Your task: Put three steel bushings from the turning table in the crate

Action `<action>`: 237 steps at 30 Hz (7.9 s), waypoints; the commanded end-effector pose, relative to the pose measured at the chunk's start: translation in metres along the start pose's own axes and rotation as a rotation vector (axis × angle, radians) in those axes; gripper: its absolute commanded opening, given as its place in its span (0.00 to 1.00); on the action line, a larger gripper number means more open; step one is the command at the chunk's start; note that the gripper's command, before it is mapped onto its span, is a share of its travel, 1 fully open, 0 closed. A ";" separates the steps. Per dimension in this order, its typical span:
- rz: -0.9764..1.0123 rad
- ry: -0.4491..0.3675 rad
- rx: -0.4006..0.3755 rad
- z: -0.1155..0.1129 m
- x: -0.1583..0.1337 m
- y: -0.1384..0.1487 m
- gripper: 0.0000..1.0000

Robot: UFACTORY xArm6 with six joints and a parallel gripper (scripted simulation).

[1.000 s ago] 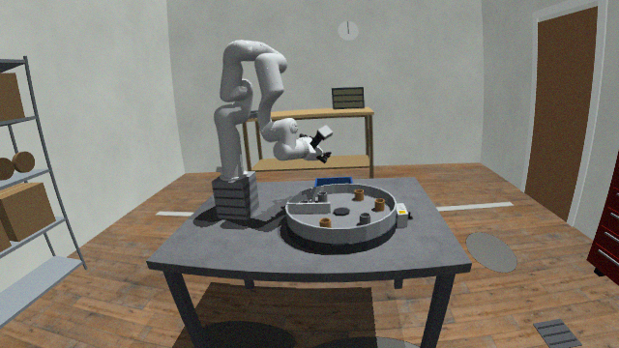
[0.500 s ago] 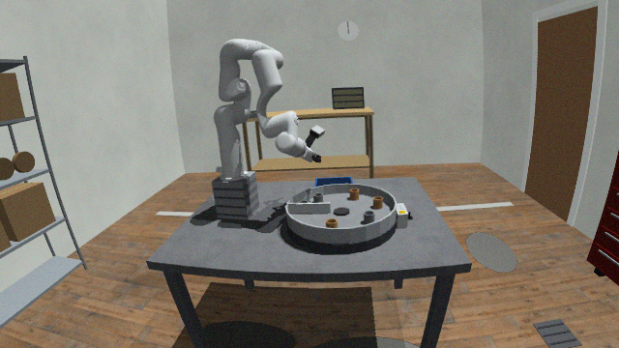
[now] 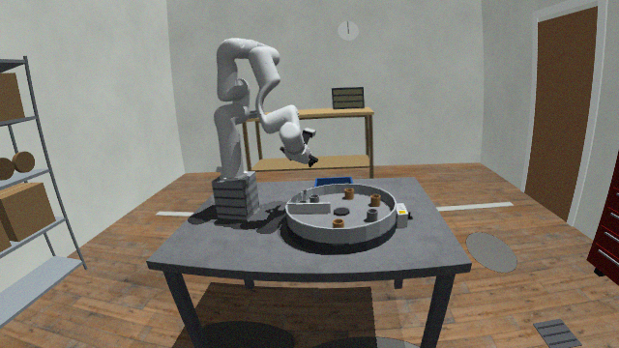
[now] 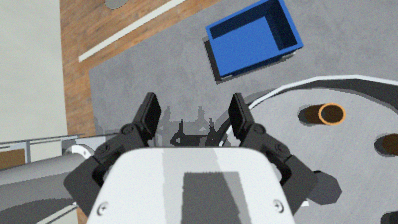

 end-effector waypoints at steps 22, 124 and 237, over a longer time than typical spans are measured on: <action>-0.531 -0.523 0.010 -0.059 -0.048 0.020 1.00; -1.085 -0.976 0.026 -0.130 -0.028 0.065 0.16; -1.085 -0.976 0.026 -0.130 -0.028 0.065 0.16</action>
Point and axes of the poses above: the point where the finger pads meet when closed, its own z axis out along the fingers, its own y axis across the jaws, x = y × z, the point moved 2 cm from there along -z, back along the fingers, and after that the axes turned 10 degrees about z, right-handed, at the moved point
